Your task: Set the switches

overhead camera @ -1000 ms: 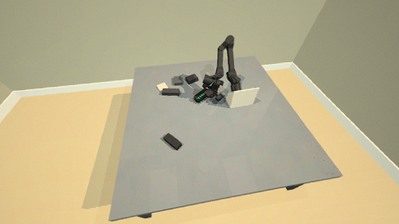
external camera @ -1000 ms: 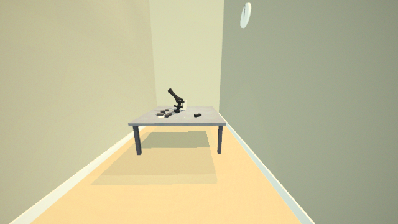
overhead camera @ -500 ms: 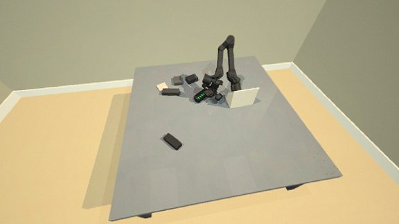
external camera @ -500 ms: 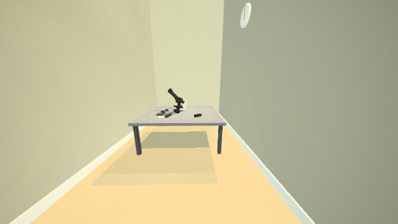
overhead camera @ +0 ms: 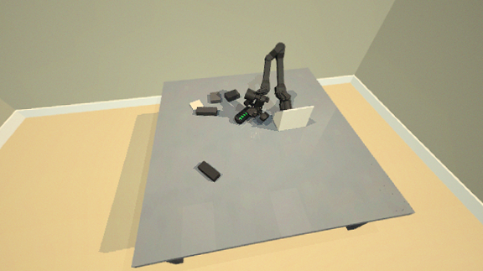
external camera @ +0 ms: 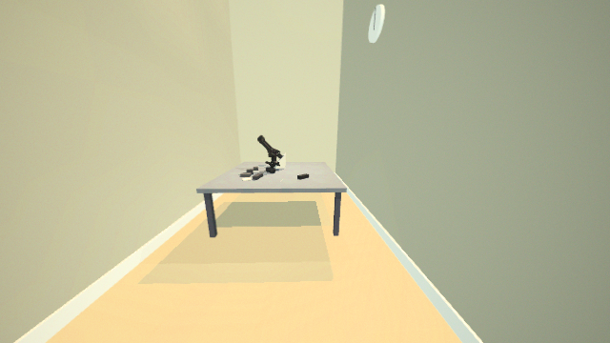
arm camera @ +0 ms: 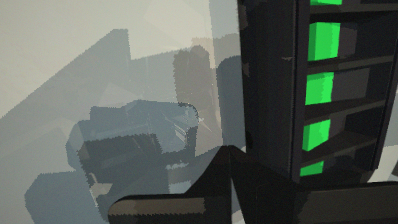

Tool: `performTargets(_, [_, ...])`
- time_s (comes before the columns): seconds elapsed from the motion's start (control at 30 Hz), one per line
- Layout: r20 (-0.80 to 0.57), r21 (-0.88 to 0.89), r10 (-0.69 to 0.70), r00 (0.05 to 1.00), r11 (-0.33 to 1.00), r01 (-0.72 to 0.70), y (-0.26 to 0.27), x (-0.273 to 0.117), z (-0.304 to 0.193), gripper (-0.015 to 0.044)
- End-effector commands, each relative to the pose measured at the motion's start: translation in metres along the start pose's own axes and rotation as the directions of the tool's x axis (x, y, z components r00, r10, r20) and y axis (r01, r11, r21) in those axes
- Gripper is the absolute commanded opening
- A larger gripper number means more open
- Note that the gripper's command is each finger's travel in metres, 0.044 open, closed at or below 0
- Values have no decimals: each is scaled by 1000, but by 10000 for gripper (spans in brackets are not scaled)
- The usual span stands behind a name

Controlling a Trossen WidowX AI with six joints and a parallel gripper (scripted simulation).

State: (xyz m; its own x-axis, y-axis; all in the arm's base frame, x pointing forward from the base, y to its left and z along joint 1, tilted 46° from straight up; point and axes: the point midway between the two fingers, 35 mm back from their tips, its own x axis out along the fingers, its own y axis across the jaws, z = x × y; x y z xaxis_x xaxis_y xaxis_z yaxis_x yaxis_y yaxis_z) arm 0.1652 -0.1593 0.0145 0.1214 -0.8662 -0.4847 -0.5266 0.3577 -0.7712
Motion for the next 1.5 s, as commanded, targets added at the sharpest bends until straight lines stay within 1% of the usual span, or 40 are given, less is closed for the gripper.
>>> performTargets(0.0, [5,13,-8,1000,1000,8,-9,1,1,0])
performTargets(1.47, [4,15,-10,1000,1000,10,-55,15,5,0])
